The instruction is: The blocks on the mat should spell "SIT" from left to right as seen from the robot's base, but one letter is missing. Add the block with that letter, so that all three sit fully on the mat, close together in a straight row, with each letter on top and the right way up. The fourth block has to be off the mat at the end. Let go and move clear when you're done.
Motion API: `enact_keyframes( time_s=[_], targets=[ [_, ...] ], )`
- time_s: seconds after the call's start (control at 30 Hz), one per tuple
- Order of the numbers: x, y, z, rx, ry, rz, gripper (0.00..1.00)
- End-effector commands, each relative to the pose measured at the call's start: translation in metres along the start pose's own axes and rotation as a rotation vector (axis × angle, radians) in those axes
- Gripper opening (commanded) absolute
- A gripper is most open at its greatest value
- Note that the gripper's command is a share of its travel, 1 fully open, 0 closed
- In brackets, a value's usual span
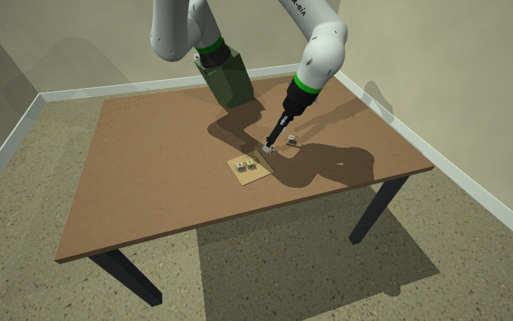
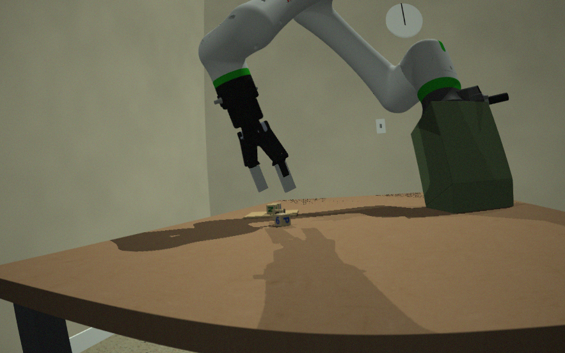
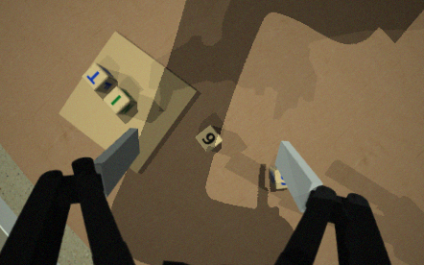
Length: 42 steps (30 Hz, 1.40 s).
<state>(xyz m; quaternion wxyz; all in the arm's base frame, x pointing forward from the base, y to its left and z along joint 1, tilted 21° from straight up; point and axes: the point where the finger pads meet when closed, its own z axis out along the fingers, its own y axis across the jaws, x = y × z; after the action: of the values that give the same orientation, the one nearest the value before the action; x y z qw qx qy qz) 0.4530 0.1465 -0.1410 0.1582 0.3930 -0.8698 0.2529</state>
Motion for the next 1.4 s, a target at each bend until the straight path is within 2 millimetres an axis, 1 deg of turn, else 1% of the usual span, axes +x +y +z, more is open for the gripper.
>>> enact_keyframes(
  time_s=[0.0,0.43,0.67,0.8,0.93,1.0,1.17,1.23,1.3,1.33,1.37],
  targets=[
    [0.000,0.000,0.000,0.000,0.000,0.000,1.00],
    [0.000,-0.001,-0.001,-0.001,-0.001,-0.004,1.00],
    [0.002,-0.006,-0.007,-0.013,-0.006,-0.050,1.00],
    [0.004,-0.015,-0.015,-0.028,-0.015,-0.111,1.00],
    [0.009,-0.027,-0.027,-0.049,-0.031,-0.204,1.00],
    [0.009,-0.027,-0.027,-0.049,-0.031,-0.204,1.00],
    [0.018,-0.047,-0.047,-0.080,-0.065,-0.362,1.00],
    [0.018,-0.048,-0.048,-0.082,-0.067,-0.369,1.00],
    [0.024,-0.059,-0.058,-0.095,-0.088,-0.450,1.00],
    [0.024,-0.059,-0.058,-0.095,-0.088,-0.450,1.00],
    [0.027,-0.065,-0.064,-0.101,-0.100,-0.494,1.00]
  ],
)
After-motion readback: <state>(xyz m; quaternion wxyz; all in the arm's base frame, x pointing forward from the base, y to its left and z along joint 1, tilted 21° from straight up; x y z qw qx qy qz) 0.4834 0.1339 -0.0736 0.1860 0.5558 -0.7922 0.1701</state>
